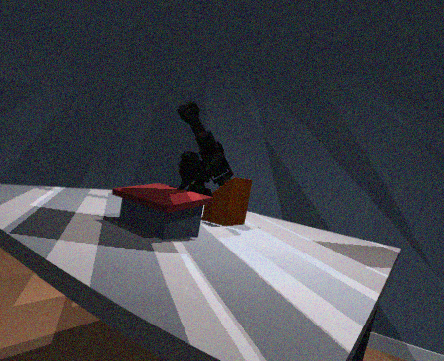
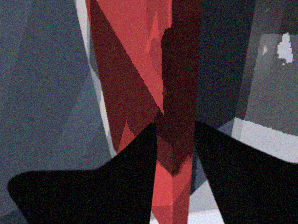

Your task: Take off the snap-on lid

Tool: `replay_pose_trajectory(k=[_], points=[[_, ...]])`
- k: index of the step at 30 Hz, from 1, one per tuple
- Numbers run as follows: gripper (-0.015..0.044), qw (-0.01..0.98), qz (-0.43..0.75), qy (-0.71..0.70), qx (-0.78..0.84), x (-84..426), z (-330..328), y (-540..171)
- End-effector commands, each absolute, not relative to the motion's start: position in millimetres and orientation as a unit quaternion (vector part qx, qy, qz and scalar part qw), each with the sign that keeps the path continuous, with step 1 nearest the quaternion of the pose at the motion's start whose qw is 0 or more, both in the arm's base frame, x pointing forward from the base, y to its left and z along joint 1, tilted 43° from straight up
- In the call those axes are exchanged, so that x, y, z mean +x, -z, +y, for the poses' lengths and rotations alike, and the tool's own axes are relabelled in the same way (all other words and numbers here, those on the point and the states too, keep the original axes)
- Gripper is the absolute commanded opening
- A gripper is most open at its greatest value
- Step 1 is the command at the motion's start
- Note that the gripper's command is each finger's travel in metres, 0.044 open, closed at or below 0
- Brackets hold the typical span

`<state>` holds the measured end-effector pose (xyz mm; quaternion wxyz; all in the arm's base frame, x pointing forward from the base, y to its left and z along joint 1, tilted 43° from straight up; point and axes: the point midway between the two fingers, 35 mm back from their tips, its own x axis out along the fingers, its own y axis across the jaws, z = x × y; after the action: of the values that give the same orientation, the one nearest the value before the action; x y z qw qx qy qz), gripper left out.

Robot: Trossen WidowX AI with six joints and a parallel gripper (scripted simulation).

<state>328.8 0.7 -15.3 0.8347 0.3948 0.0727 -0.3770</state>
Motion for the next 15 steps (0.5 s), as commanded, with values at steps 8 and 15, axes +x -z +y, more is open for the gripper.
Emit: replay_pose_trajectory(k=[8,15], points=[[0.0,0.834,0.069,0.374,0.399,334,12,1],[0.0,0.834,0.069,0.374,0.399,337,18,-5]])
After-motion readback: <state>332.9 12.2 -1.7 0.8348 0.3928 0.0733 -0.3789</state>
